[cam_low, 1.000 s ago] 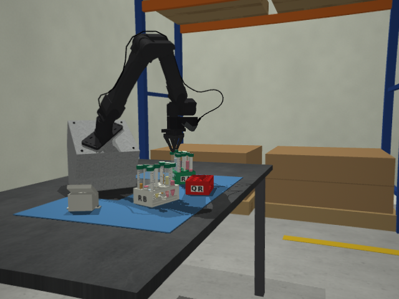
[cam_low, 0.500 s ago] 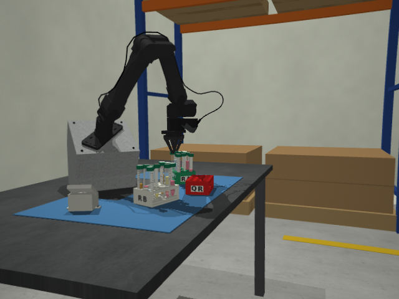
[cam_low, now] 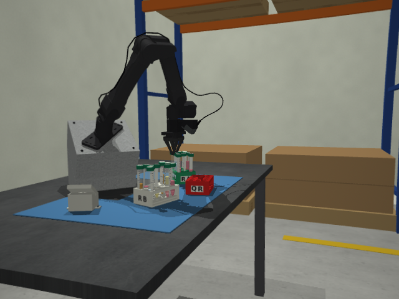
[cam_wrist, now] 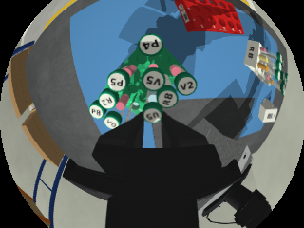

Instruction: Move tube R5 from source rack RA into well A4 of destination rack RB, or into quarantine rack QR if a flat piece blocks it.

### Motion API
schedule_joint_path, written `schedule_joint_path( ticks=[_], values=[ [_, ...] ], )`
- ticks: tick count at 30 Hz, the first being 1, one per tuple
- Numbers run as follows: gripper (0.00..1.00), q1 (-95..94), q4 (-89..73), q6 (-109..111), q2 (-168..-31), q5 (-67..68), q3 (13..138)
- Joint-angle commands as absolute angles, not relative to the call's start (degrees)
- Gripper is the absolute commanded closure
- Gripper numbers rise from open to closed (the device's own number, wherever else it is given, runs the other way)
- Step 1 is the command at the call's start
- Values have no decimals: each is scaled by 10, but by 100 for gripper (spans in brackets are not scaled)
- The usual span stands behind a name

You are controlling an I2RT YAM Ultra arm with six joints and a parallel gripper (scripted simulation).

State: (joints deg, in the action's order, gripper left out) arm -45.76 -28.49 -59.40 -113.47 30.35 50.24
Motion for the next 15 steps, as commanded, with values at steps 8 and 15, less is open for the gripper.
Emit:
schedule_joint_path(
  ticks=[8, 15],
  values=[
    [100, -456, -288, -585, -1146, 314, 490],
    [100, -456, -281, -588, -1137, 309, 501]
  ],
)
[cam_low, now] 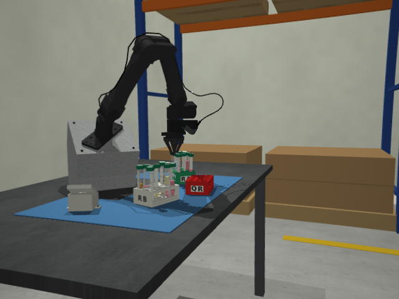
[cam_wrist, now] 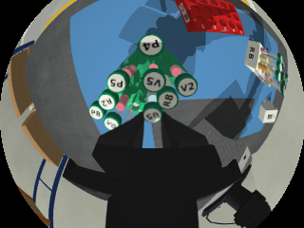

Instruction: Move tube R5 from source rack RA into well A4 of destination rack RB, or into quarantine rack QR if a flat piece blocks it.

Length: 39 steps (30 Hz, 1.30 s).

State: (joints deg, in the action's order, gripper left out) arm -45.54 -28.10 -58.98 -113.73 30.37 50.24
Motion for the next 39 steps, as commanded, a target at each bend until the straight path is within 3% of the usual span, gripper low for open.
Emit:
schedule_joint_path(
  ticks=[1, 5, 6, 17, 18, 39],
  values=[
    [100, -456, -281, -587, -1137, 309, 501],
    [100, -456, -281, -587, -1137, 309, 501],
    [76, -456, -281, -587, -1137, 309, 501],
    [76, -456, -281, -587, -1137, 309, 501],
    [70, -456, -281, -587, -1137, 309, 501],
    [70, -472, -313, -603, -1113, 313, 520]
  ],
)
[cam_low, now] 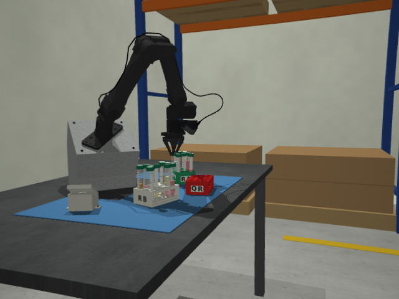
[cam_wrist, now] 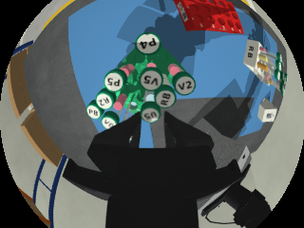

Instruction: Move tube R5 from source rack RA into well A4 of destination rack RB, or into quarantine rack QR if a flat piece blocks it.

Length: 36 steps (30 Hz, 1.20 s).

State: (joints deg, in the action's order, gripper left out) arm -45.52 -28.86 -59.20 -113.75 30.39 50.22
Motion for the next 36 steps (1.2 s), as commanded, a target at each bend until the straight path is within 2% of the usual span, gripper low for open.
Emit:
schedule_joint_path(
  ticks=[1, 28, 36],
  values=[
    [70, -475, -320, -606, -1111, 313, 523],
    [70, -537, -483, -677, -1048, 303, 586],
    [70, -539, -486, -680, -1044, 304, 563]
  ],
)
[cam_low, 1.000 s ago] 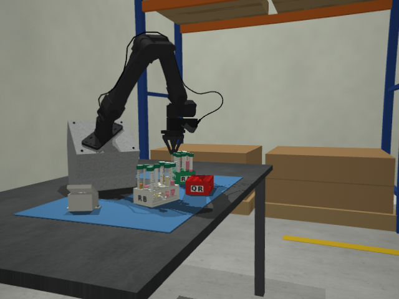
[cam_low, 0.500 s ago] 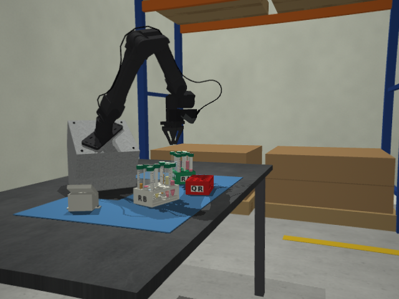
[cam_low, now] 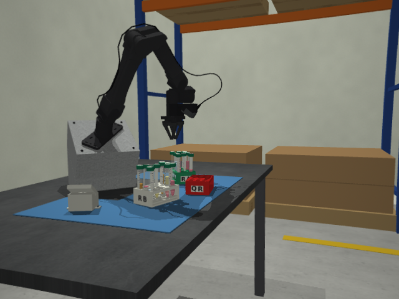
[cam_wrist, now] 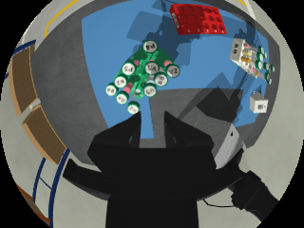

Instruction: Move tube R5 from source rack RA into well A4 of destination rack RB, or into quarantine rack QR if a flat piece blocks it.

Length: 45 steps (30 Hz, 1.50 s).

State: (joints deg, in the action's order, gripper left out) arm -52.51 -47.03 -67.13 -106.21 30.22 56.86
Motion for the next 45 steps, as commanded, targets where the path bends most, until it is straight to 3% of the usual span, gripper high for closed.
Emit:
schedule_joint_path(
  ticks=[1, 19, 20, 27, 45],
  values=[
    [70, -539, -486, -680, -1044, 304, 563],
    [70, -536, -483, -680, -1067, 303, 585],
    [100, -536, -488, -651, -1053, 308, 571],
    [100, -489, -474, -495, -1025, 318, 554],
    [100, -391, -446, -371, -937, 313, 504]
  ],
)
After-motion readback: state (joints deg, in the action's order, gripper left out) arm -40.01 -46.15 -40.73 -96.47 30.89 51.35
